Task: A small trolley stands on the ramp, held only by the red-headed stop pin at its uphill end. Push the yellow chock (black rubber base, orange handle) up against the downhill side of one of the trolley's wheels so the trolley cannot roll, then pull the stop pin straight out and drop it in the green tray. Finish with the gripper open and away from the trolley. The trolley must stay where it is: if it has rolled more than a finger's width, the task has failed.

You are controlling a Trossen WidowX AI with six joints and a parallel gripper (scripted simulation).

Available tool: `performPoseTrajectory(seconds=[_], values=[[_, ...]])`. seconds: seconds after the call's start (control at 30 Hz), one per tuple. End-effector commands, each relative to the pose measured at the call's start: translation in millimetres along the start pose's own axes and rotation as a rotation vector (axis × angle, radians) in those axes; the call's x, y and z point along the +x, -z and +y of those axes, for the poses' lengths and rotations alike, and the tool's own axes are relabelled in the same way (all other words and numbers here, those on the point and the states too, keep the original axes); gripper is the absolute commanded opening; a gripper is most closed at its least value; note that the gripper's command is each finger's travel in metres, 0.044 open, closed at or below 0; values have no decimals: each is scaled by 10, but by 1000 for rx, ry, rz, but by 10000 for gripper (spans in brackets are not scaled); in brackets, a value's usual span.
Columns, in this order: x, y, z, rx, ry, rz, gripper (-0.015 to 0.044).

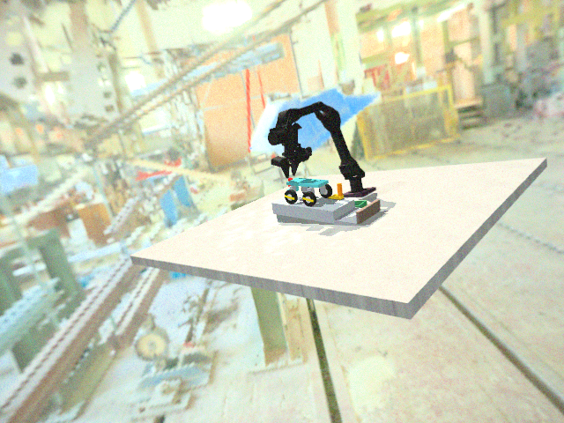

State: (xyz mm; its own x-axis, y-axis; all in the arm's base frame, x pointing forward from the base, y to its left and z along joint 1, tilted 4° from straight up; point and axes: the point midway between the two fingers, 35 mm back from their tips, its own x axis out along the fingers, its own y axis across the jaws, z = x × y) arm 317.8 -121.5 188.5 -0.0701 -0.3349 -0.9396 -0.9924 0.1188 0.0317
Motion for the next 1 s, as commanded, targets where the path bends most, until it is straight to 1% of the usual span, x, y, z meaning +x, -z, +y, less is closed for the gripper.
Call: performPoseTrajectory(seconds=[0.0,0.97], values=[[63,8,5,-3,-1,4,190],[446,9,4,-3,-1,5,190]])
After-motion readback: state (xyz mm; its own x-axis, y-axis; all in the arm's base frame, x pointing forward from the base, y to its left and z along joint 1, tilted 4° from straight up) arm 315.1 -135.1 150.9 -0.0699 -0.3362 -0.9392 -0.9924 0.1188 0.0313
